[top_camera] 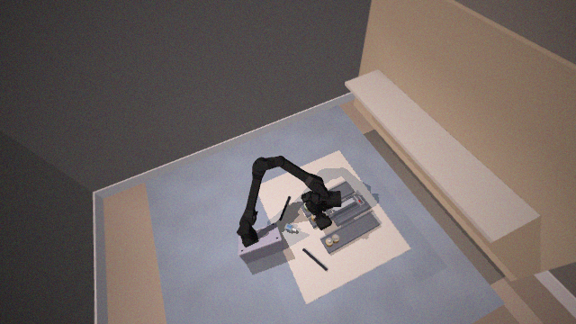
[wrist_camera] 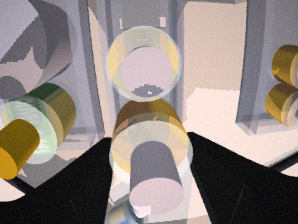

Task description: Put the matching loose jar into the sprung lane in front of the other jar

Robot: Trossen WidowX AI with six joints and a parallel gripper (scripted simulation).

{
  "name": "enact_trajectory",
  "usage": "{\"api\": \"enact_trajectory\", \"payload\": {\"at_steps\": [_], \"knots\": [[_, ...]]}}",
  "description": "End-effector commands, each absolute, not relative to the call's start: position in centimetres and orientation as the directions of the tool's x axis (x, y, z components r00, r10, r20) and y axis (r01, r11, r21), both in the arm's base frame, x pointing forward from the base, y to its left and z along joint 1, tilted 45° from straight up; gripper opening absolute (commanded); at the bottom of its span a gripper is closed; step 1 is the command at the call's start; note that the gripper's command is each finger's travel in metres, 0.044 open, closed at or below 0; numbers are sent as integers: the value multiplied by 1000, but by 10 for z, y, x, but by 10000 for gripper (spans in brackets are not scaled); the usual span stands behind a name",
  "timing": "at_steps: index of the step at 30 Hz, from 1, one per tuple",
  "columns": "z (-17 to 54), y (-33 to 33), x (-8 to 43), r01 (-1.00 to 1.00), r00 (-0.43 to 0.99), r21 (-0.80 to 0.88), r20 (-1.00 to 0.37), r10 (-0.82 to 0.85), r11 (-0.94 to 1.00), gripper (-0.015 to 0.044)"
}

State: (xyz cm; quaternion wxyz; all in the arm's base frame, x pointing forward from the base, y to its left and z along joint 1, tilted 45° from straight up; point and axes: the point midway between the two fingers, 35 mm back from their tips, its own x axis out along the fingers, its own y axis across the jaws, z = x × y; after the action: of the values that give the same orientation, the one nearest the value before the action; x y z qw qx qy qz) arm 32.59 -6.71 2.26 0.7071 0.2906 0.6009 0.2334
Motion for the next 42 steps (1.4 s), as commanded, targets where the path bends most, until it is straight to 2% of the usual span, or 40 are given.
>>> {"api": "enact_trajectory", "payload": {"at_steps": [1, 42], "knots": [[26, -70, 332, 11, 191, 691, -711, 676, 723, 0], [20, -65, 335, 11, 191, 691, -711, 676, 723, 0]]}}
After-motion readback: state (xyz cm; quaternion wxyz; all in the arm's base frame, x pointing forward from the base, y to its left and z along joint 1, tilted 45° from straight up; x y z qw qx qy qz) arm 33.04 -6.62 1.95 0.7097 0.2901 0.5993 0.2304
